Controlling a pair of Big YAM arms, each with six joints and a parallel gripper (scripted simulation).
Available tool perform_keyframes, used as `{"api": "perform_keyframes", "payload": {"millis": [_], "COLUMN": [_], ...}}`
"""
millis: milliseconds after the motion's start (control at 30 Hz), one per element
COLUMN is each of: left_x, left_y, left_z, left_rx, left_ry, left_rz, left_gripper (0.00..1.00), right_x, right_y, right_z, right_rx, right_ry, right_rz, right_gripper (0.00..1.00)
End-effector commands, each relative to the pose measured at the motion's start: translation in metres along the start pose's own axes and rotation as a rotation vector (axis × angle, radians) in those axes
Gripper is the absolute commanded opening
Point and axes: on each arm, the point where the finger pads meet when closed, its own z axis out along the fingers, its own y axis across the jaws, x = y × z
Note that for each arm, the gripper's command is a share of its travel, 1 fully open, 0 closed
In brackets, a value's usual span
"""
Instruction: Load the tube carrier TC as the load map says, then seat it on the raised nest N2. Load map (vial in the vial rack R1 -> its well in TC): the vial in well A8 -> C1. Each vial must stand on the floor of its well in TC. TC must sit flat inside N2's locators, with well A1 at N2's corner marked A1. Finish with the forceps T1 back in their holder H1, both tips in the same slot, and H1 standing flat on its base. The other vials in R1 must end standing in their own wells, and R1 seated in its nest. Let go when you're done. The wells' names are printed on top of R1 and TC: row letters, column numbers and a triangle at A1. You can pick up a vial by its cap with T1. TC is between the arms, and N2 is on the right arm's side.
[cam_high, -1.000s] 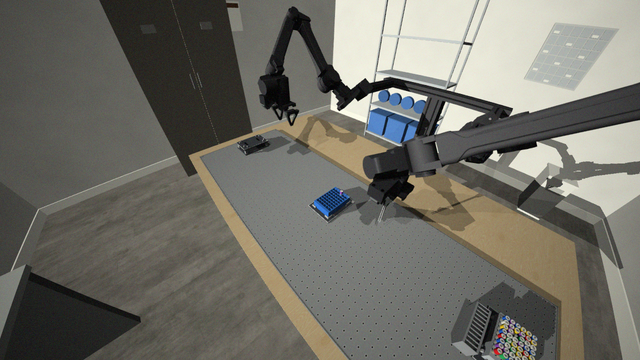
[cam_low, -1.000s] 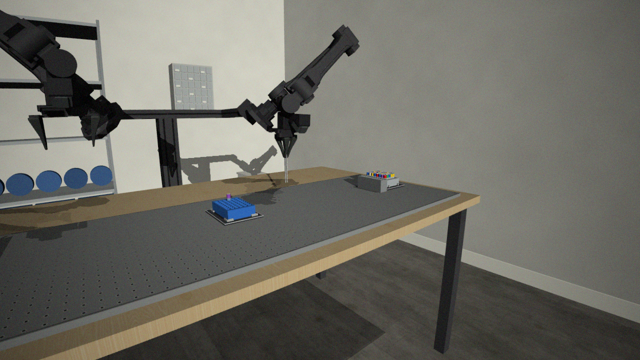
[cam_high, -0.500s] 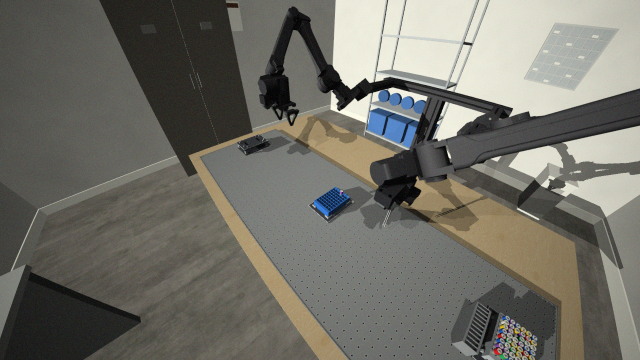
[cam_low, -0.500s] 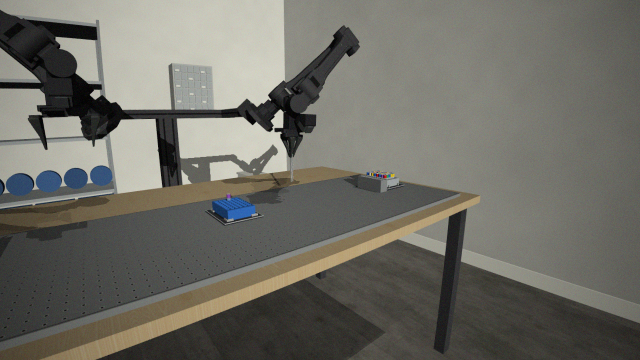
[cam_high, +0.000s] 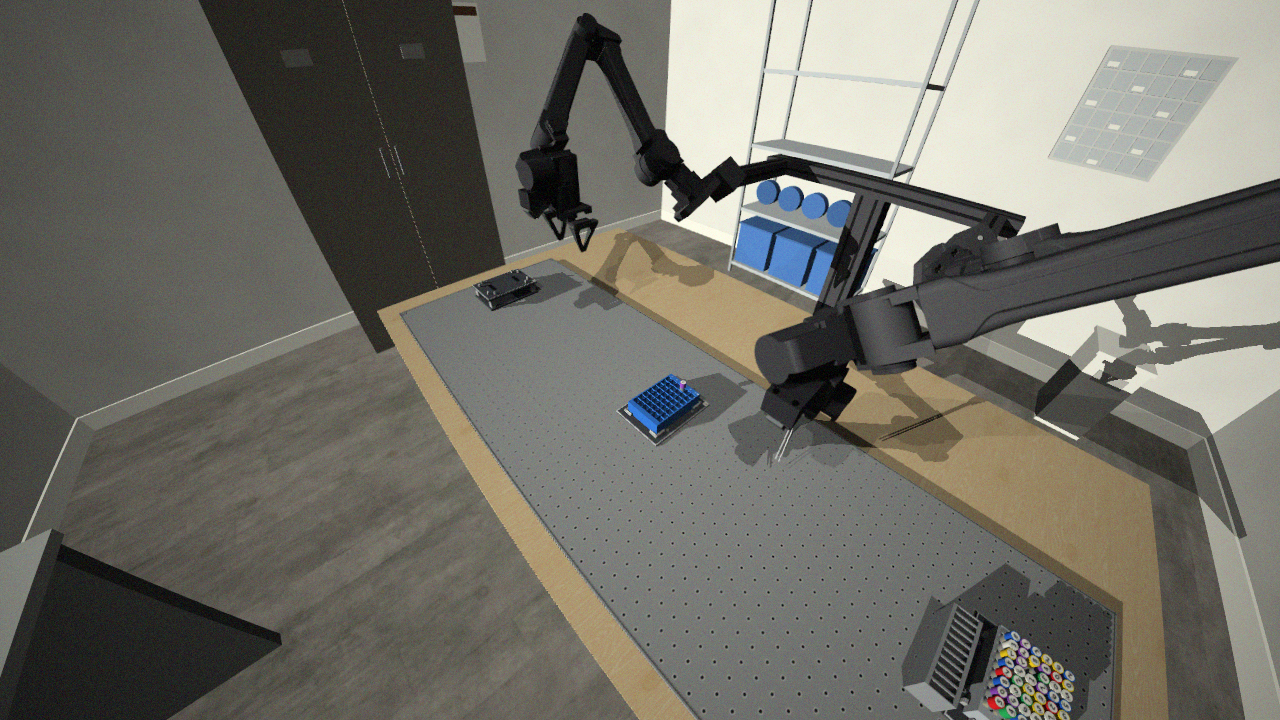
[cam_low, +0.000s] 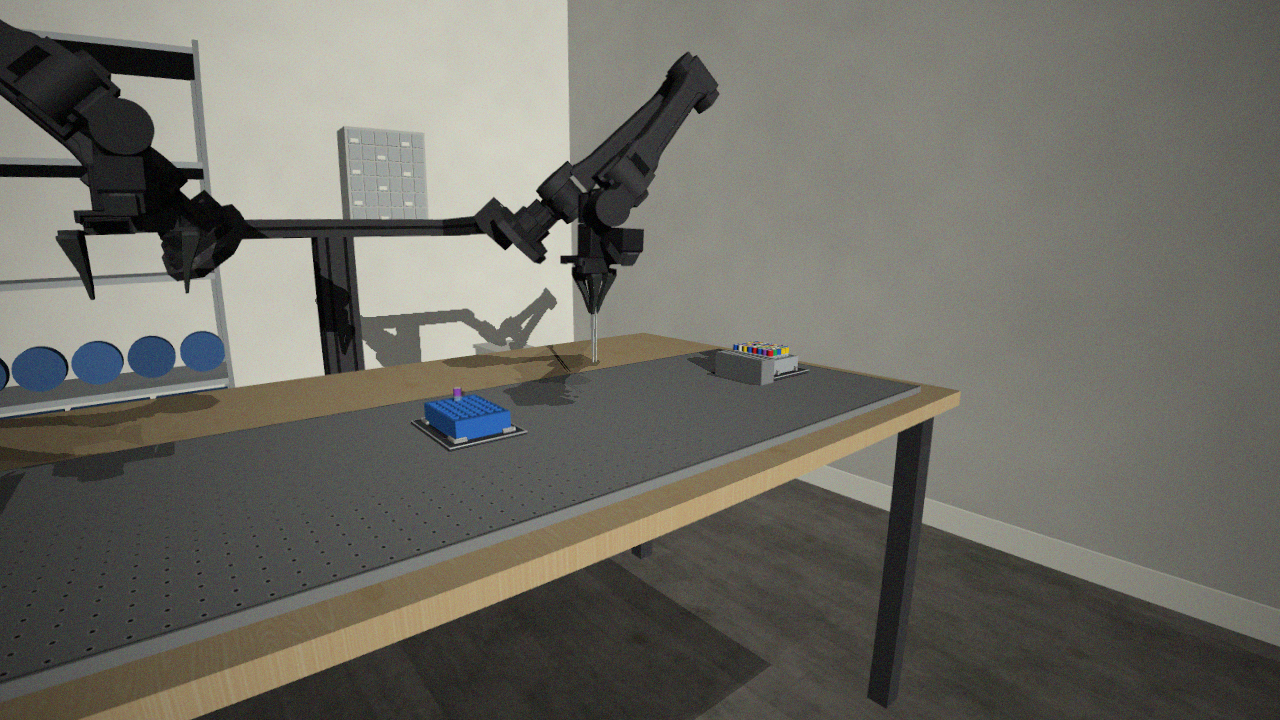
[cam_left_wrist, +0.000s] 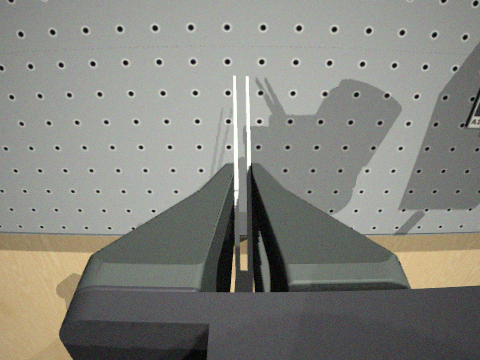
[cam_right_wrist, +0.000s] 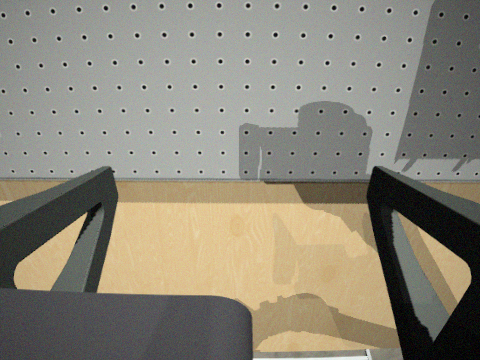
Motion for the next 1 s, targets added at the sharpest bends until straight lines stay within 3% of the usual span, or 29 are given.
{"api": "perform_keyframes", "payload": {"millis": [0,967], "left_x": [-0.005,-0.007], "left_y": [0.010,0.052], "left_z": [-0.001,-0.002], "left_rx": [0.004,-0.001], "left_ry": [-0.012,-0.001], "left_rz": [-0.008,0.004], "left_gripper": [0.07,0.07], "right_x": [-0.008,-0.008], "right_y": [-0.003,-0.003], "right_z": [-0.004,-0.004], "right_rx": [-0.001,-0.001], "right_ry": [-0.012,-0.012], "right_rz": [0.017,0.017], "right_gripper": [1.00,1.00]}}
